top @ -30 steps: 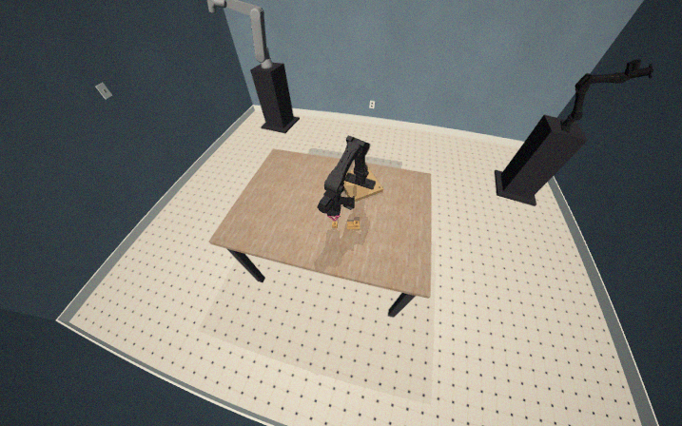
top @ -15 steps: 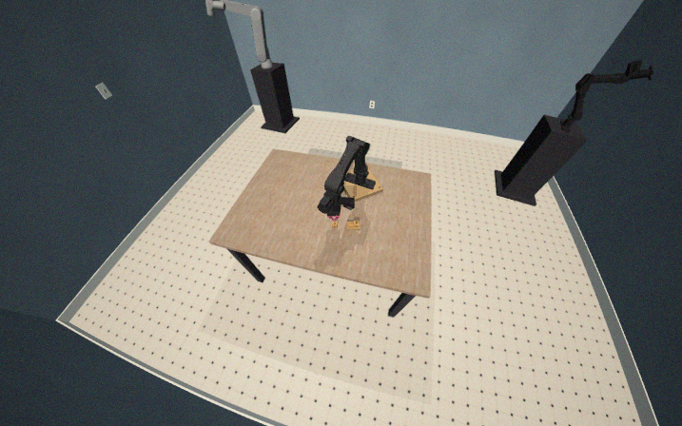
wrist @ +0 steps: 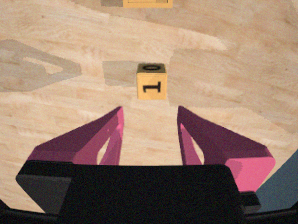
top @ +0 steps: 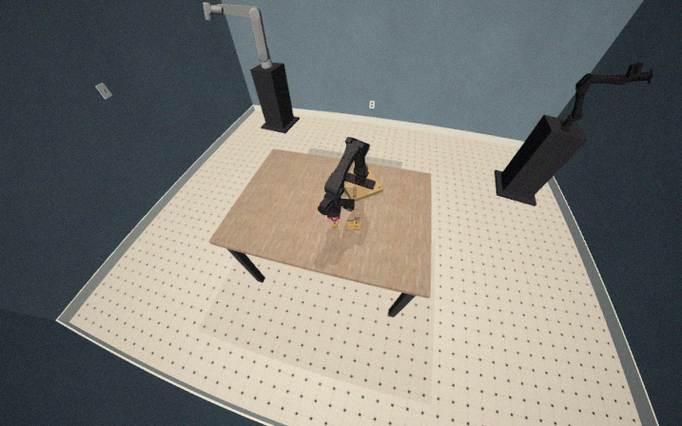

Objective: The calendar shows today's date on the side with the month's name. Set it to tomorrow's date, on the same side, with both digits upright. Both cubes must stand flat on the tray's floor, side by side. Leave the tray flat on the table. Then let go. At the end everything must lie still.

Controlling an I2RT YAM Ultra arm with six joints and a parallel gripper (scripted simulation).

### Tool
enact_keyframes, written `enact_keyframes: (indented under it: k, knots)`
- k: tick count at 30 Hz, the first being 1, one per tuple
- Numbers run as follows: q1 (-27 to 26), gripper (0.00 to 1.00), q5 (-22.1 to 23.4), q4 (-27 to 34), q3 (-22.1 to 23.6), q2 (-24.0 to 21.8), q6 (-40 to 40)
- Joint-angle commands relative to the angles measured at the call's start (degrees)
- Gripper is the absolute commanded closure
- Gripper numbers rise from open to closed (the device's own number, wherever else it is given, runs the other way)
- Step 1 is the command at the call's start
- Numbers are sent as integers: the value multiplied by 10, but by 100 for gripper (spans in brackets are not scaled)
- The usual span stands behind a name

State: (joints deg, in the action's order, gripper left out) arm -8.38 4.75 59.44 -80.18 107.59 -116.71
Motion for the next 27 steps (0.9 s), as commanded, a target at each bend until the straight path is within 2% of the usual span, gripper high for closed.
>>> enact_keyframes:
  k: [1,8,9,11,27]
  knots:
    - [5,55,2,-14,10,7,2]
    - [6,55,2,-31,23,13,4]
    - [3,55,2,-34,3,5,3]
    - [4,55,2,-41,30,17,4]
    - [7,55,2,-75,53,32,6]
